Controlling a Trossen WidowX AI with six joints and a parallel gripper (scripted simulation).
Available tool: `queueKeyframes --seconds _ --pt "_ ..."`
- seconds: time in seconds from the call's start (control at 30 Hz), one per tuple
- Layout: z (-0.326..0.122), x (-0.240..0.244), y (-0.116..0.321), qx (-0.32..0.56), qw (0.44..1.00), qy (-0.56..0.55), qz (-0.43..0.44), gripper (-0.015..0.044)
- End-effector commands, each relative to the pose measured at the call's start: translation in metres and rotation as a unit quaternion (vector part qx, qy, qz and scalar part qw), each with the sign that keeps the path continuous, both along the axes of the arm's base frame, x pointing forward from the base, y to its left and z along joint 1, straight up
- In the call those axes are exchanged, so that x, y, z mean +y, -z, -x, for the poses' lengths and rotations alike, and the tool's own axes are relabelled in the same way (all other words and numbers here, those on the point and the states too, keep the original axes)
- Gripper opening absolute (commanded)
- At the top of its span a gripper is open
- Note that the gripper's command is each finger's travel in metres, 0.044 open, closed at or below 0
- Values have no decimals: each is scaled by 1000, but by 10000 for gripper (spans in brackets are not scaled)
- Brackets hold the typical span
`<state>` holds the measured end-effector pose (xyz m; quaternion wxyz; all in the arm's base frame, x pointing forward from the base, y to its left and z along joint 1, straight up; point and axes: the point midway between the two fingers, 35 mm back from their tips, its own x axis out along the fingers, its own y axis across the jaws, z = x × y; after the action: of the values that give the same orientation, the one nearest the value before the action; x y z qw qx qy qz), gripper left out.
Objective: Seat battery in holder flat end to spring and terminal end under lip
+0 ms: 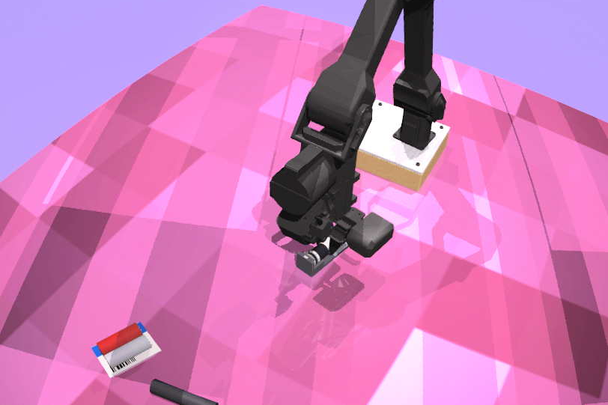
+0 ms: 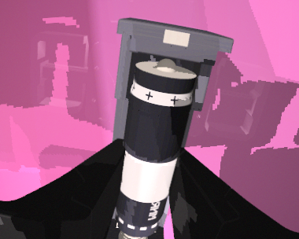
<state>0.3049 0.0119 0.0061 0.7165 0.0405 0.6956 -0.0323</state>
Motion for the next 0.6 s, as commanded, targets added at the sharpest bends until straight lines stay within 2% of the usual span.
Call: queueKeyframes --seconds 0.0,0.57 --pt "0 0 1 6 1000 -1 -2 65" --pt "-9 -1 0 8 1000 -1 0 65"
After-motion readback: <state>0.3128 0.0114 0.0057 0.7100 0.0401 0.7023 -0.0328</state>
